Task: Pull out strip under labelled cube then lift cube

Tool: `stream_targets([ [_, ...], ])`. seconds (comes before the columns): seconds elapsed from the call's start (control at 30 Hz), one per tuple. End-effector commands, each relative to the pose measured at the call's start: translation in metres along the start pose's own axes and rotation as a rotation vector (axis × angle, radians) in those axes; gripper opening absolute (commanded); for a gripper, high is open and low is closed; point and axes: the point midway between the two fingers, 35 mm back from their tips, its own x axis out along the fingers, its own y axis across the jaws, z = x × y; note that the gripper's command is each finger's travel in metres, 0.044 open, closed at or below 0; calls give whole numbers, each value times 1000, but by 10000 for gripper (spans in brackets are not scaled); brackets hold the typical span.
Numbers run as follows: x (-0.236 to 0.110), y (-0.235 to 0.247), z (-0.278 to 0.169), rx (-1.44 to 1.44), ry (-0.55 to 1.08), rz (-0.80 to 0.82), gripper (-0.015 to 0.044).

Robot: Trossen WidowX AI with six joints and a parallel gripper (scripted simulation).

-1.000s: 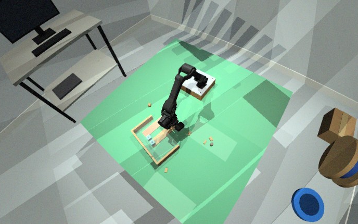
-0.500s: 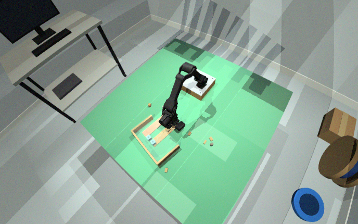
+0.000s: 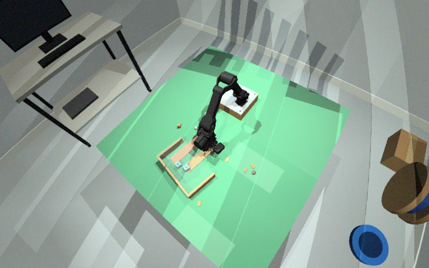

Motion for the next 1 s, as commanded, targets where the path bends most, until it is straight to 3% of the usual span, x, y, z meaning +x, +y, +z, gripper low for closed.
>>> stream_targets([
  [0.0, 4, 0, -10, 1, 17, 1, 0],
  [0.97, 5, 2, -55, 1, 20, 1, 0],
])
